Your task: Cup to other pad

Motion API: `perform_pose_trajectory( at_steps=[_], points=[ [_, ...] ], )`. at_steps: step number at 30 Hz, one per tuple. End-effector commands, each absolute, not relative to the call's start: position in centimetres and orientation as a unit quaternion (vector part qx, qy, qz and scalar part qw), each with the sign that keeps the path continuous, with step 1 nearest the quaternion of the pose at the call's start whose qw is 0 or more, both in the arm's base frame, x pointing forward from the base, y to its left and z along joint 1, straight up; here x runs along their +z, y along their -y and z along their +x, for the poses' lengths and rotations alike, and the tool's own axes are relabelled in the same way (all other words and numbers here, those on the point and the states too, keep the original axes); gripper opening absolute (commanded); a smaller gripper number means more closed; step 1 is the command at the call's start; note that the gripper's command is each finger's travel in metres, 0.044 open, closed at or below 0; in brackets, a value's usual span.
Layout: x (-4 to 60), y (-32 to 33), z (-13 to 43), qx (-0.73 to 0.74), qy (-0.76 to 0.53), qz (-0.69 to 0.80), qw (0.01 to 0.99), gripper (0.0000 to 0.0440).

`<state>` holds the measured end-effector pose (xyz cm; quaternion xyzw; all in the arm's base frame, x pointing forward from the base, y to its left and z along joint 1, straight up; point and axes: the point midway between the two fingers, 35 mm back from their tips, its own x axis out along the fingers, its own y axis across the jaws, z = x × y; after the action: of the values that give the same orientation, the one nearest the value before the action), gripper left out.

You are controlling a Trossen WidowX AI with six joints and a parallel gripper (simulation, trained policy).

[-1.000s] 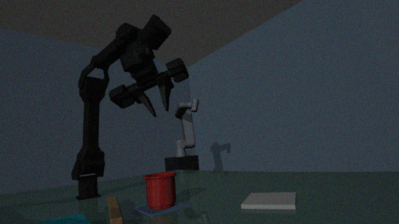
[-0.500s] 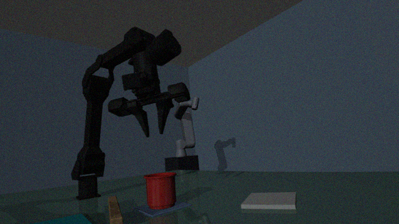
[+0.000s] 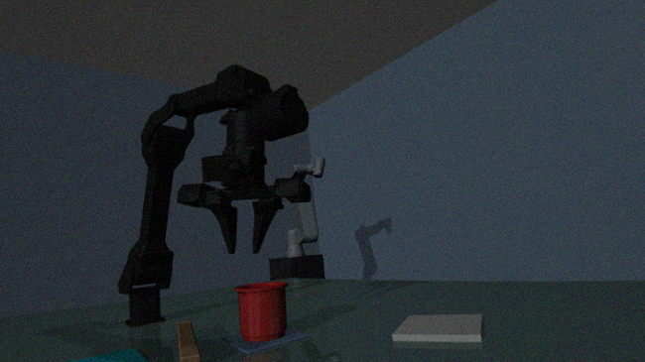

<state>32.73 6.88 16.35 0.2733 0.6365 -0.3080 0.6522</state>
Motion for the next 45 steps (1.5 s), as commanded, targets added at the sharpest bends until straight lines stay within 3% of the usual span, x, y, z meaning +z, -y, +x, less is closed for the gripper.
perform_pose_trajectory(
  at_steps=[1, 25, 33, 45],
  points=[
    [15.0, -6.9, 32.5, -0.322, -0.644, 0.265, 0.642, 0.0164],
    [6.8, -6.8, 31.4, -0.334, -0.677, 0.218, 0.619, 0.0178],
    [5.5, -6.5, 31.2, -0.314, -0.683, 0.196, 0.629, 0.0015],
    [7.7, -6.2, 31.2, -0.314, -0.672, 0.213, 0.637, 0.0003]
  ],
)
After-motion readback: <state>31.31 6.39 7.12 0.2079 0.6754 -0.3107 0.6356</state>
